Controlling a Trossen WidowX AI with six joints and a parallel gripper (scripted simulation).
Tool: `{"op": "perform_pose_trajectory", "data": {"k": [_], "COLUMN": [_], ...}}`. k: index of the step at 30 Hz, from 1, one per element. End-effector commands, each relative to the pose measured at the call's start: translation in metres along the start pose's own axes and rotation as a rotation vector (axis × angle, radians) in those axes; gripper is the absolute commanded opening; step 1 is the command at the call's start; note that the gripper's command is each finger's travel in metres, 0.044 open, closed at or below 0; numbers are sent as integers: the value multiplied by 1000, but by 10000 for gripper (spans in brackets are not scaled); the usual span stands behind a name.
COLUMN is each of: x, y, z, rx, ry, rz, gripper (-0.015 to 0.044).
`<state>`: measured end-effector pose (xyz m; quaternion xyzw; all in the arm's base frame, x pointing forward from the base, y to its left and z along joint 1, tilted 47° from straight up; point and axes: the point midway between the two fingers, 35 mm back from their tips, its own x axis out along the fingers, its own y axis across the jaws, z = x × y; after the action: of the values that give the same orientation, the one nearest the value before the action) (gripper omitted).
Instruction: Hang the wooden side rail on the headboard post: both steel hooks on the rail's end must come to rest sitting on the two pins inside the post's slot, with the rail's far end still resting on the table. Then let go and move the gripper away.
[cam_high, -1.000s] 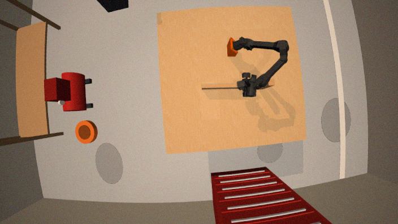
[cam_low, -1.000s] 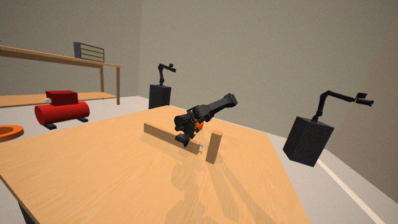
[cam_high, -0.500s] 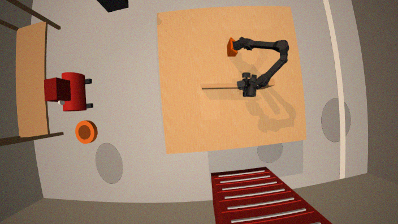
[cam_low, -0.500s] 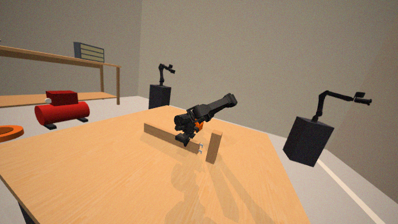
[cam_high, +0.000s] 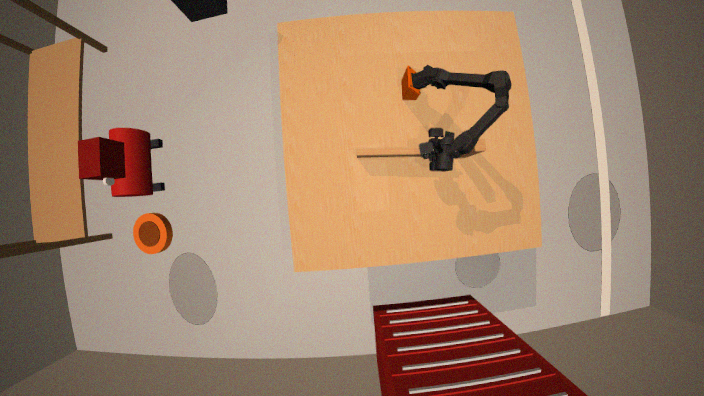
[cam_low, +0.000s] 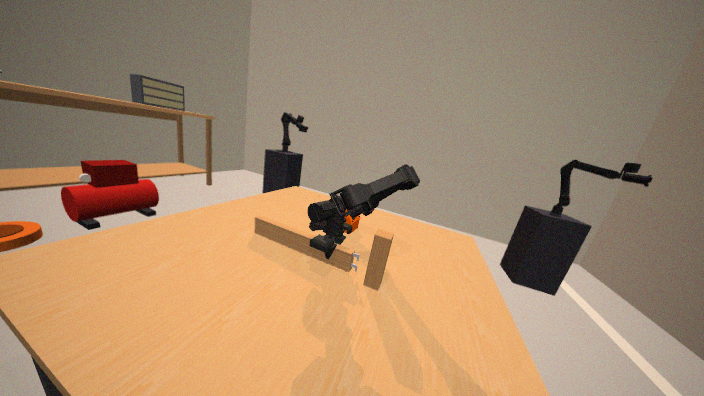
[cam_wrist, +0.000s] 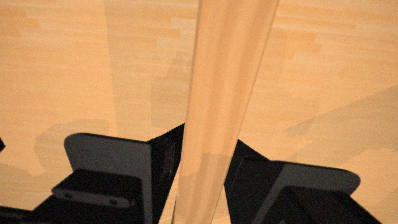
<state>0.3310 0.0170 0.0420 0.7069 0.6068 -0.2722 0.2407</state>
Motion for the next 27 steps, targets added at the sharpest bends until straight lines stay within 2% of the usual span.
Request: {"op": "perform_pose_trajectory", "data": {"k": [1, 27], "x": [-7, -11], "y": [2, 2], "z": [2, 2], "rx": [6, 6], "ry": [-7, -7], "rz": [14, 14], "gripper": [0, 0]}}
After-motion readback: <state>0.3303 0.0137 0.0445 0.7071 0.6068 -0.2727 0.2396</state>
